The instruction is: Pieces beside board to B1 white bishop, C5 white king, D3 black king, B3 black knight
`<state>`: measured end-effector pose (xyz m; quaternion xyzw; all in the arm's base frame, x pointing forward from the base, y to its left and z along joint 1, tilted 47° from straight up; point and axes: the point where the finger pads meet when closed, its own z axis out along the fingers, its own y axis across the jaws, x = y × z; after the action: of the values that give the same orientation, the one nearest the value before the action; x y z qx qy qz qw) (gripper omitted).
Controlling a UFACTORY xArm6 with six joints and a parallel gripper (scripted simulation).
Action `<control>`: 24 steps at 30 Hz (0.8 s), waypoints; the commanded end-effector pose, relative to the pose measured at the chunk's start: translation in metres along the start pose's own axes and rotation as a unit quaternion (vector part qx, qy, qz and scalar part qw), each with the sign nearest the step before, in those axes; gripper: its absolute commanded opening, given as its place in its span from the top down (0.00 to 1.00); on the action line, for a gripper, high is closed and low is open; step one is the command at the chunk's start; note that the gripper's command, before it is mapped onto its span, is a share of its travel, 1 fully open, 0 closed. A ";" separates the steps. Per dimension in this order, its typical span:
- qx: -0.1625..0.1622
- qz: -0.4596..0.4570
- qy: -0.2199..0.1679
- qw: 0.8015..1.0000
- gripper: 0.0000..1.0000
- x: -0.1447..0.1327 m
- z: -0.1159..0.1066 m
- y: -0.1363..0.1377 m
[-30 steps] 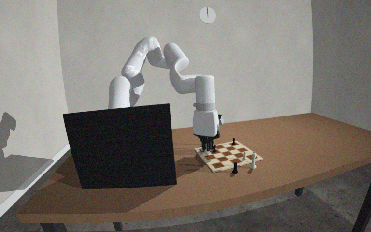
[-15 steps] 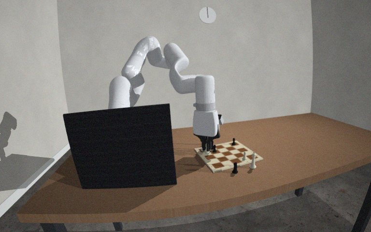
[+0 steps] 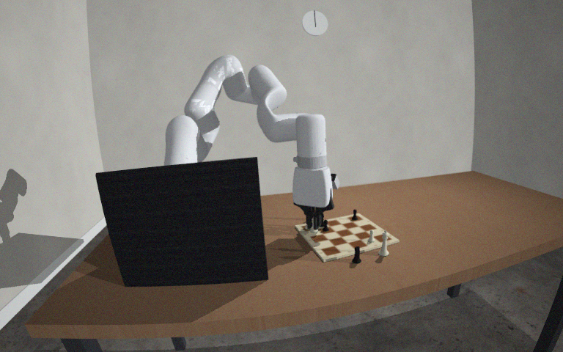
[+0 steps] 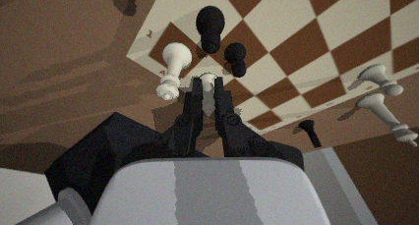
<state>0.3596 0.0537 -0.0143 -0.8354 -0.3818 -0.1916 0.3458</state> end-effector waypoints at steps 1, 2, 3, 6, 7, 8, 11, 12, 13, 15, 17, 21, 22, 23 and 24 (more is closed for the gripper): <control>-0.001 0.000 0.000 1.000 1.00 0.001 -0.001 0.001; -0.001 0.000 0.000 1.000 1.00 0.001 -0.001 0.001; -0.001 0.000 0.000 1.000 1.00 0.001 -0.001 0.001; -0.001 0.000 0.000 1.000 1.00 0.001 -0.001 0.001; -0.001 0.000 0.000 1.000 1.00 0.001 -0.001 0.001; -0.001 0.000 0.000 1.000 1.00 0.001 -0.001 0.001; -0.001 0.000 0.000 1.000 1.00 0.001 0.000 0.001; -0.001 0.000 0.000 1.000 1.00 0.001 0.000 0.001; -0.001 0.000 0.000 1.000 1.00 0.001 0.000 0.001; -0.001 0.000 0.000 1.000 1.00 0.001 0.000 0.001; -0.001 0.000 0.000 1.000 1.00 0.001 0.001 0.001; -0.001 0.000 0.000 1.000 1.00 0.001 0.002 0.001; -0.001 0.000 0.000 1.000 1.00 0.001 0.003 0.001; -0.001 0.000 0.000 1.000 1.00 0.001 0.003 0.001; -0.001 0.000 0.000 1.000 1.00 0.001 0.003 0.001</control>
<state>0.3597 0.0555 -0.0161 -0.8354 -0.3818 -0.1916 0.3458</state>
